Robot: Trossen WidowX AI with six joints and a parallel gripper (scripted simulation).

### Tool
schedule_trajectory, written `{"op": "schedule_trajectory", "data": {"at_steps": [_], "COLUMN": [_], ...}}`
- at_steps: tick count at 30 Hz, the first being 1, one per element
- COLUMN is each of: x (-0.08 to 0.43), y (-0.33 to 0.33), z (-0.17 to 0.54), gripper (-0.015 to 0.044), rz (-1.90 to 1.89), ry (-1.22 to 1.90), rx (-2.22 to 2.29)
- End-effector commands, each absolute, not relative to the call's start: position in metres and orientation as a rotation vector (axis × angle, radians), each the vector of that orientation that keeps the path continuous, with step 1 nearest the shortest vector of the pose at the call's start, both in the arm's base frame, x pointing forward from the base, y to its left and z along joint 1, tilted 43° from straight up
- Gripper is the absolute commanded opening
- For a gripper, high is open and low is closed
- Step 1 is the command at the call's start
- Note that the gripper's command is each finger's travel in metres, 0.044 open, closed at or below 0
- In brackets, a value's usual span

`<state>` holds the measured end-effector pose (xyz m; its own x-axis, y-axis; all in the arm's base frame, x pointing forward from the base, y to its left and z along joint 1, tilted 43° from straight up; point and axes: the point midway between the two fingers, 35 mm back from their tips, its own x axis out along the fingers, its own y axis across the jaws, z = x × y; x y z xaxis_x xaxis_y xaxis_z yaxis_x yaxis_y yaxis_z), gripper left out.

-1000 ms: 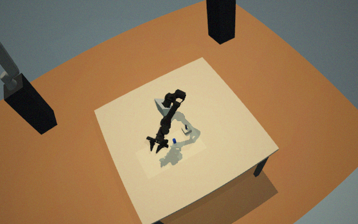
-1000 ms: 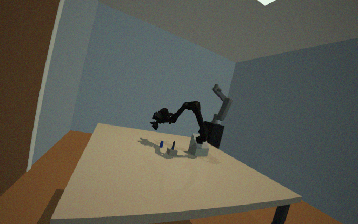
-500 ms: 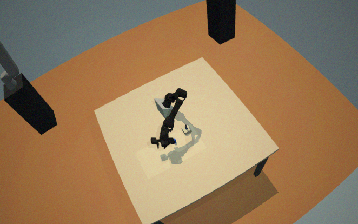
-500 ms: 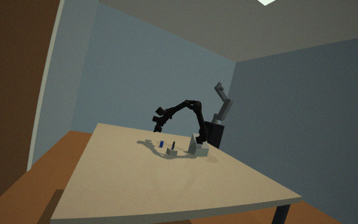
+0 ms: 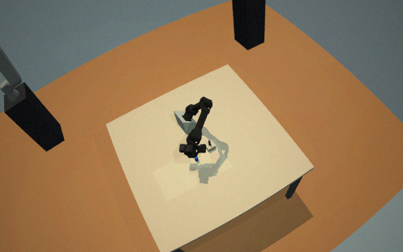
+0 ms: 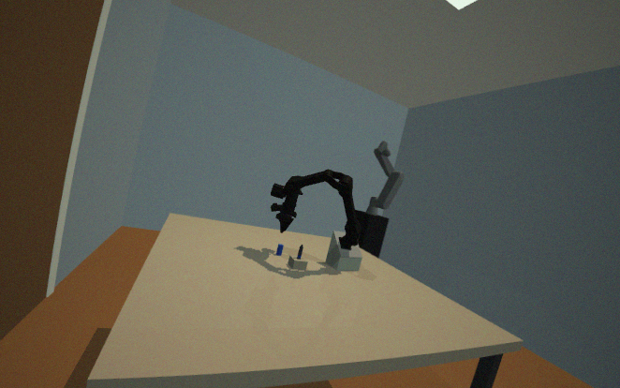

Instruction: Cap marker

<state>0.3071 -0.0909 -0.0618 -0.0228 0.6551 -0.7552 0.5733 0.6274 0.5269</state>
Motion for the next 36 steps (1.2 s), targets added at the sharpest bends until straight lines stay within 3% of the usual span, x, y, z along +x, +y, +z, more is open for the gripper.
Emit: {"op": "schedule_trajectory", "data": {"at_steps": [1,36], "x": [0.305,0.302], "y": [-0.087,-0.033], "z": [-0.056,-0.115], "gripper": [0.0234,0.0234], "rz": [0.091,0.093], "ry": [1.709,1.709], "rx": [1.054,1.055]}}
